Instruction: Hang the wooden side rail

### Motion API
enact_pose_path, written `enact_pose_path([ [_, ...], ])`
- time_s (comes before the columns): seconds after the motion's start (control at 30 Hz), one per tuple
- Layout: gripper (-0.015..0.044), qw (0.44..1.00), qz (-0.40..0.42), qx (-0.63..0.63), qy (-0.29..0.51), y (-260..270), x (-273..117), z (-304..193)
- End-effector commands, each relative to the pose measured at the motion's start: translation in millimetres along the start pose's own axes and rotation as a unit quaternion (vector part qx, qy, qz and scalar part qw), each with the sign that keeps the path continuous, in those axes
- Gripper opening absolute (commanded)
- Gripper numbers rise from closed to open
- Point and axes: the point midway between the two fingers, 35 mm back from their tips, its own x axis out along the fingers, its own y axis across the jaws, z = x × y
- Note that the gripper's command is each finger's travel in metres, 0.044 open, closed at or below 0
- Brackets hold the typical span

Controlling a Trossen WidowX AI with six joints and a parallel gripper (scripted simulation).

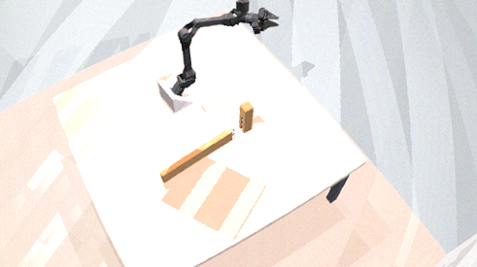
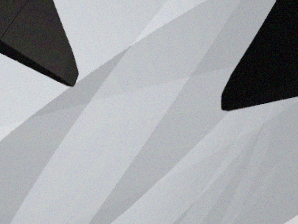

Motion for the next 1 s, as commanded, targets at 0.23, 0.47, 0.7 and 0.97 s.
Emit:
enact_pose_path([
  [0.23,0.044,0.988,-0.077,-0.109,-0.072,-52.5,30.8,83.8],
  [0.47,0.044,0.97,-0.127,-0.138,-0.151,-62.8,38.7,159.7],
  [0.7,0.044,0.946,-0.169,-0.126,-0.248,-55.7,29.3,241.8],
  [0.97,0.044,0.915,-0.191,-0.043,-0.352,-38.6,-1.4,321.9],
])
